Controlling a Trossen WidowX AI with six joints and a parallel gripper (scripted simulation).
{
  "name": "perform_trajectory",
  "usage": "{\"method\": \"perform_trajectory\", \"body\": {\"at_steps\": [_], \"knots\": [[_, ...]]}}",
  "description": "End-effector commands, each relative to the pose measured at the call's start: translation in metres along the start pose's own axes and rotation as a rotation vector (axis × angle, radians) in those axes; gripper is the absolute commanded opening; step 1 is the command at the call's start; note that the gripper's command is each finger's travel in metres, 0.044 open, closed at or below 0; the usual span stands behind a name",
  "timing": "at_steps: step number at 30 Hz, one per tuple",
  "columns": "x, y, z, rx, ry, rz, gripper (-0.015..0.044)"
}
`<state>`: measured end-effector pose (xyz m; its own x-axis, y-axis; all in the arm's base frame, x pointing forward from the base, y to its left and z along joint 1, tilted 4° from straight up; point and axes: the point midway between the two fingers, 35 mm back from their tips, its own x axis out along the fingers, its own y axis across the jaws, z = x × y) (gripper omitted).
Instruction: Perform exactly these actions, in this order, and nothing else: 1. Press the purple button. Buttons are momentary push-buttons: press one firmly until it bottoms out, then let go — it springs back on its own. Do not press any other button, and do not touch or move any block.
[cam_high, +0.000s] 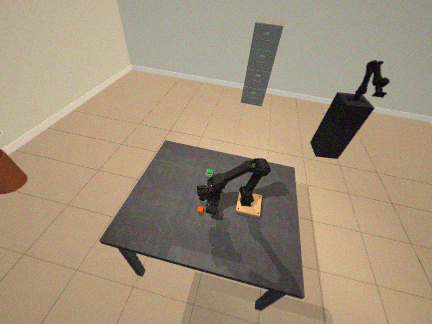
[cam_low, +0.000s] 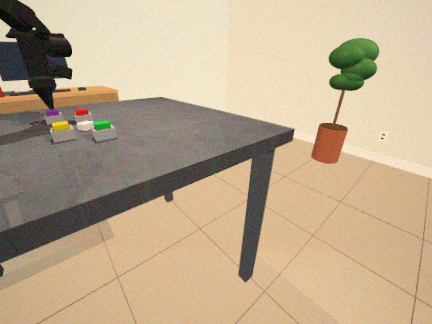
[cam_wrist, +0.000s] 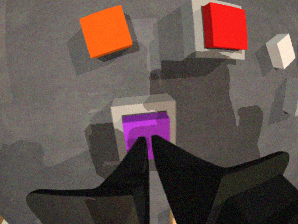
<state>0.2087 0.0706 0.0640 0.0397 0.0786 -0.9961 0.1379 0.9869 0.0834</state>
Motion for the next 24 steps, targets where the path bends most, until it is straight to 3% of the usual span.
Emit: {"method": "perform_trajectory", "body": {"at_steps": [1,24], "knots": [[0.007,-0.0001,-0.0019,0.004,0.007,0.002,0.002],[0.0091,-0.0003,-0.0009,0.0,0.002,0.0,0.002]]}}
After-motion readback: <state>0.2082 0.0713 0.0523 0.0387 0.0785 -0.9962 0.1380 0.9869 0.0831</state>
